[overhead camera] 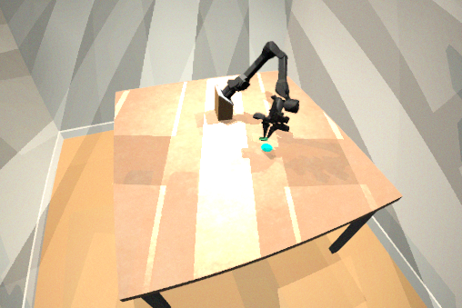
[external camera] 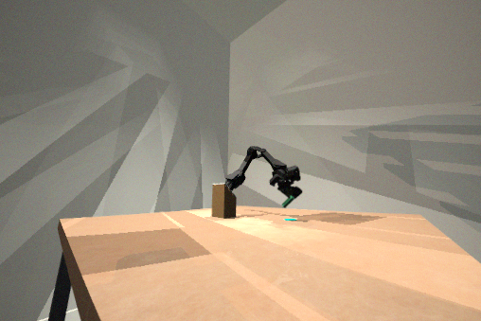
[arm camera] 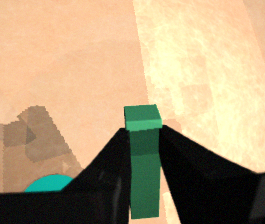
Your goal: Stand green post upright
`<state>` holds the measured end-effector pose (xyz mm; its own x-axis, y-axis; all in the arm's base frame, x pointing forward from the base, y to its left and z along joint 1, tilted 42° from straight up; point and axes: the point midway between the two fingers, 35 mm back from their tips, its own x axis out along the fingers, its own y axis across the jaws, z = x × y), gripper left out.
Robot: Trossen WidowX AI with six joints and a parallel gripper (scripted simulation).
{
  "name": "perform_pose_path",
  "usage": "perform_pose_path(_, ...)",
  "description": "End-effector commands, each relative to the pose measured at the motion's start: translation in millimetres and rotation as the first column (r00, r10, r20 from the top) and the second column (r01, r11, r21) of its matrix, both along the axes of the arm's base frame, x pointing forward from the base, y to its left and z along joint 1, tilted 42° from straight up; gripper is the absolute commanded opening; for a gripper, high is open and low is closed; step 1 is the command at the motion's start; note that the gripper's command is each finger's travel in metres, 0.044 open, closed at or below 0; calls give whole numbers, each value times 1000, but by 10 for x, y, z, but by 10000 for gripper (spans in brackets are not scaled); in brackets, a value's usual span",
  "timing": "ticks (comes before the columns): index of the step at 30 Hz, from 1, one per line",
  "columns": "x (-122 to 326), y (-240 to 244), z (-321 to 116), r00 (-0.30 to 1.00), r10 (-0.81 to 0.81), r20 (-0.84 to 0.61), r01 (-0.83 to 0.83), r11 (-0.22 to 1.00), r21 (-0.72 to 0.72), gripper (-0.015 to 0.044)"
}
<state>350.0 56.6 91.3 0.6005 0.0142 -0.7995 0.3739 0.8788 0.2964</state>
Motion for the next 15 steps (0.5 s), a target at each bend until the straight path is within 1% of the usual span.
perform_pose_path(1, -20, -2, 14, 999, -18, 26, 18, 1000, -7, 23)
perform_pose_path(15, -26, 17, 56, 991, -65, 113, 69, 997, -25, 23)
